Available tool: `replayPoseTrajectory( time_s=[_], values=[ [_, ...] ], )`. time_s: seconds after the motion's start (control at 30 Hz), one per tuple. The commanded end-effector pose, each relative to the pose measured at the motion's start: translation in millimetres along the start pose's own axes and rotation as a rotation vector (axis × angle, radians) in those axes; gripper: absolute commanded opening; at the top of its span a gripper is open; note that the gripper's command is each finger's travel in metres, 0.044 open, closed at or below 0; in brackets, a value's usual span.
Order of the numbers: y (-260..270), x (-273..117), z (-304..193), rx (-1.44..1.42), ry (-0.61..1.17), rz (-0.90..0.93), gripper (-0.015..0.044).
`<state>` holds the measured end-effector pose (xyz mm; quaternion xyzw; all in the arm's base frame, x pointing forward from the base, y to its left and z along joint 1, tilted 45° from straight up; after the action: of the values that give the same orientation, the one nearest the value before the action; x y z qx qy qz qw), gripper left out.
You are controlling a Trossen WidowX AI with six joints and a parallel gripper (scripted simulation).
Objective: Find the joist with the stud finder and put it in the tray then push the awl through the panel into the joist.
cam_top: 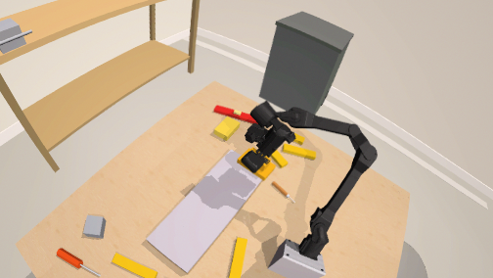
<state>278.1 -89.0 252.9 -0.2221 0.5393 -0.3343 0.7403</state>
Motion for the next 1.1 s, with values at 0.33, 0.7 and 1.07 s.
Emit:
replayPoseTrajectory(
  time_s=[0.33, 0.7, 1.07],
  values=[
    [-5, 16, 39, -0.066, -0.017, 0.018, 0.0000],
    [-5, 34, 36, -0.065, -0.016, 0.019, 0.0000],
    [-5, 53, 31, -0.065, -0.016, 0.018, 0.0000]
  ],
)
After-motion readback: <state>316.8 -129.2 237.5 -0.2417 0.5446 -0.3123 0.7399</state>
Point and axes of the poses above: the point midway between the two fingers, 35 mm back from their tips, its own x axis out along the fingers, its own y axis across the jaws, z = x × y, the point moved 7 cm from there along -x, back along the fingers, and after that the axes turned 1 degree about x, right-handed, at the moved point
